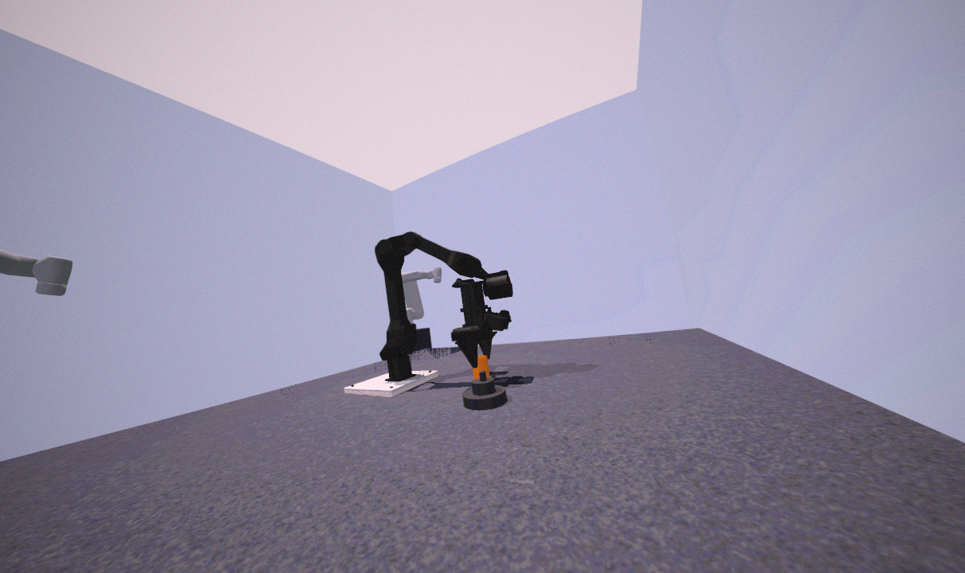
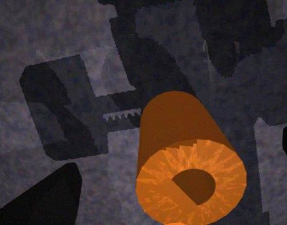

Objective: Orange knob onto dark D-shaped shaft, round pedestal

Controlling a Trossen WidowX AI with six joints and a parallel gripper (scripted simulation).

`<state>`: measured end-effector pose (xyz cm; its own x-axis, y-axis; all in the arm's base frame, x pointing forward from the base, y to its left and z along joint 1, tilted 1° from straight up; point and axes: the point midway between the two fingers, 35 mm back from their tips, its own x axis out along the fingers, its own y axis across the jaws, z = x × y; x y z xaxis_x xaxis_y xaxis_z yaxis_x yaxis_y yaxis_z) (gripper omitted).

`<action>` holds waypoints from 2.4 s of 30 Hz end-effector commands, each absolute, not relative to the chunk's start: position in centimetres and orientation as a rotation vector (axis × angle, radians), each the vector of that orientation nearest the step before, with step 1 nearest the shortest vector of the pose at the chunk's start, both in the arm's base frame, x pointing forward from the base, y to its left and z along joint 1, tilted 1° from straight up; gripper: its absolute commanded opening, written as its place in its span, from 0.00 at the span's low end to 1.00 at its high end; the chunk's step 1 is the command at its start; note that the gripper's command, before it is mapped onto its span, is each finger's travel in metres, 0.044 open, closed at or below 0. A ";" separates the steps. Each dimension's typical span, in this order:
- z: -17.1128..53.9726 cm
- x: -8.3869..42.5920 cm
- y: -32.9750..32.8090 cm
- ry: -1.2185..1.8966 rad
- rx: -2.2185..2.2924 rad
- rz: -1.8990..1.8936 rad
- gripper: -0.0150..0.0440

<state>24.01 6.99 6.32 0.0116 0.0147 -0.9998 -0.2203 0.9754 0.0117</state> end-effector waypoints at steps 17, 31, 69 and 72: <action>3.0 23.7 6.8 1.559 -0.166 0.176 1.00; 2.8 23.6 6.8 1.559 -0.166 0.176 0.58; 16.9 23.9 8.0 1.559 -0.165 0.177 0.25; 16.8 24.1 7.9 1.559 -0.165 0.177 0.25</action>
